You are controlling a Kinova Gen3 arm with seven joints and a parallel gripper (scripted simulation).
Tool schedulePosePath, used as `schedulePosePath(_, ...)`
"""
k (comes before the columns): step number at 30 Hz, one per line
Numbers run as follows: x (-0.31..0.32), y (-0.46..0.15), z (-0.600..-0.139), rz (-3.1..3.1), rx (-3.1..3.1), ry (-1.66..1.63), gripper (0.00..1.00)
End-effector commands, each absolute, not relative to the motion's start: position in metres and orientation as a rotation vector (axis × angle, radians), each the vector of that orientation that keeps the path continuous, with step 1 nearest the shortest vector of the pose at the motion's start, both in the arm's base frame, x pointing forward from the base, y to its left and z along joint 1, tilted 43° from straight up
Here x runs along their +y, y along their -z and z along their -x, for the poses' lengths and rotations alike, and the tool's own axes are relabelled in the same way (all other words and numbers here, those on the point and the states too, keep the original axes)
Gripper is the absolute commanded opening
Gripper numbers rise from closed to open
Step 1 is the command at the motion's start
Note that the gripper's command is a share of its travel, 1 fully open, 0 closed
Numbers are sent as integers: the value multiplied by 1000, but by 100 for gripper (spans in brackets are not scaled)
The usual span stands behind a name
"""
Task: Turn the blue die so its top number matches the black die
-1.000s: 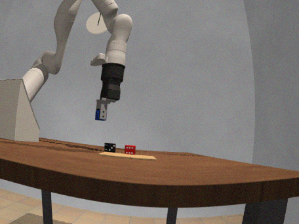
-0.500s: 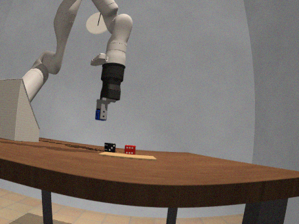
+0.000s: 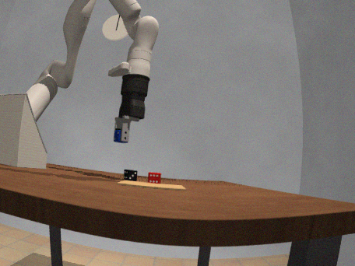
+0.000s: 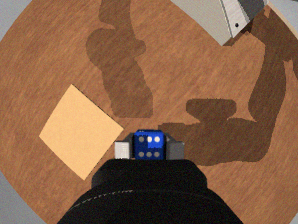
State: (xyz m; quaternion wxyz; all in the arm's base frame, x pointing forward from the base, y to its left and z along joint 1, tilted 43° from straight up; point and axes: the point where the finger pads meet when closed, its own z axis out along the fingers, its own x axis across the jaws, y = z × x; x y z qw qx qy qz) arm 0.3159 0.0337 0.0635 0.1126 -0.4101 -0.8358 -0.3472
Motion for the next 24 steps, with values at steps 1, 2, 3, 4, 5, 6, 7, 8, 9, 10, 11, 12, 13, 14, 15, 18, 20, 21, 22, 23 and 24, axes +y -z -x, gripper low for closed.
schedulePosePath(1, 34, -64, -317, 1199, -2451, 1027, 57)
schedulePosePath(2, 34, -63, -317, 1182, -2464, 1031, 57)
schedulePosePath(3, 33, -63, -318, 1164, -2476, 1035, 57)
schedulePosePath(4, 33, -63, -319, 1146, -2490, 1040, 57)
schedulePosePath(5, 32, -62, -319, 1126, -2504, 1044, 57)
schedulePosePath(6, 32, -62, -320, 1105, -2518, 1049, 57)
schedulePosePath(7, 31, -61, -321, 1083, -2533, 1054, 57)
schedulePosePath(8, 30, -61, -321, 1060, -2548, 1059, 57)
schedulePosePath(9, 30, -60, -322, 1035, -2564, 1064, 57)
schedulePosePath(10, 29, -60, -323, 1010, -2580, 1070, 57)
schedulePosePath(11, 28, -59, -324, 984, -2596, 1075, 57)
schedulePosePath(12, 28, -59, -325, 956, -2613, 1081, 57)
schedulePosePath(13, 27, -58, -326, 928, -2630, 1086, 57)
schedulePosePath(14, 26, -58, -327, 898, -2648, 1092, 57)
schedulePosePath(15, 25, -57, -328, 868, -2665, 1098, 57)
schedulePosePath(18, 24, -57, -329, 836, -2683, 1103, 57)
schedulePosePath(20, 23, -55, -332, 768, -2720, 1115, 57)
schedulePosePath(21, 22, -55, -333, 733, -2738, 1121, 57)
schedulePosePath(22, 21, -54, -334, 697, -2756, 1126, 57)
schedulePosePath(23, 20, -53, -336, 659, -2774, 1132, 57)
schedulePosePath(24, 19, -53, -337, 620, -2793, 1138, 57)
